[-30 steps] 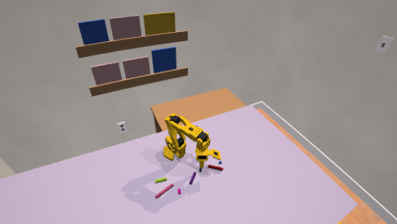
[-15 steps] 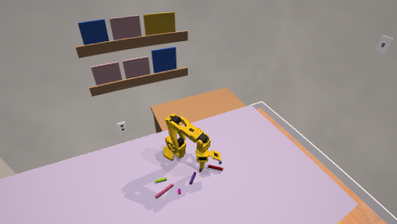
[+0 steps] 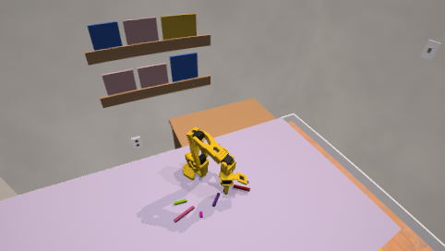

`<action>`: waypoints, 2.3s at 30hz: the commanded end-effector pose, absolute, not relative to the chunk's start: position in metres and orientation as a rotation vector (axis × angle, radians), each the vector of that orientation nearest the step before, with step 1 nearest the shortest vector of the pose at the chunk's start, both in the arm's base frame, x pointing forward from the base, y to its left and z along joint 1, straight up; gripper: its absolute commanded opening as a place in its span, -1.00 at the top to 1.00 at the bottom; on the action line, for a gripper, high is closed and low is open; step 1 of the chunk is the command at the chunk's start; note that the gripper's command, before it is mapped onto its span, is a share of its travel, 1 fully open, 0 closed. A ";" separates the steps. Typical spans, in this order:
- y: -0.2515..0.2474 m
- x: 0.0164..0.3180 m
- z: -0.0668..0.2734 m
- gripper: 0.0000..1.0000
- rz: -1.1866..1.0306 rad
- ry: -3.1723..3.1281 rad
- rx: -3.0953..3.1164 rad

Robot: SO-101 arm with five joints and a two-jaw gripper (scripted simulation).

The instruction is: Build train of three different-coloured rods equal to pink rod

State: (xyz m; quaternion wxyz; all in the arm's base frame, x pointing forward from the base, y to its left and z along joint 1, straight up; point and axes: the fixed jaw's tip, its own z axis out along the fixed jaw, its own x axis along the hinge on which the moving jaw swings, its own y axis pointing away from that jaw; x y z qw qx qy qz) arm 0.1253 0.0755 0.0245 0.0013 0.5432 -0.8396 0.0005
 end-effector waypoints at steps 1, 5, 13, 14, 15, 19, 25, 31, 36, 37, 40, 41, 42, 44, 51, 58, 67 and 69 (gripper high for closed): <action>0.081 0.137 0.027 0.63 0.010 -2.720 1.732; 0.081 0.136 0.022 0.63 0.010 -2.720 1.732; 0.080 0.136 0.018 0.63 0.010 -2.720 1.732; 0.080 0.136 0.017 0.63 0.010 -2.720 1.732; 0.080 0.136 0.017 0.63 0.010 -2.720 1.732; 0.080 0.136 0.017 0.63 0.010 -2.720 1.732; 0.080 0.136 0.017 0.63 0.010 -2.720 1.732; 0.080 0.136 0.017 0.63 0.010 -2.720 1.732; 0.080 0.135 0.017 0.63 0.009 -2.717 1.731; 0.080 0.135 0.017 0.63 0.009 -2.717 1.731; 0.080 0.135 0.017 0.63 0.009 -2.717 1.731; 0.080 0.135 0.017 0.63 0.009 -2.717 1.731; 0.080 0.135 0.017 0.63 0.009 -2.717 1.731; 0.080 0.135 0.017 0.63 0.009 -2.717 1.731; 0.080 0.135 0.017 0.63 0.009 -2.717 1.731; 0.080 0.135 0.017 0.63 0.009 -2.717 1.731; 0.080 0.135 0.017 0.68 0.009 -2.717 1.731; 0.080 0.135 0.017 0.71 0.009 -2.717 1.731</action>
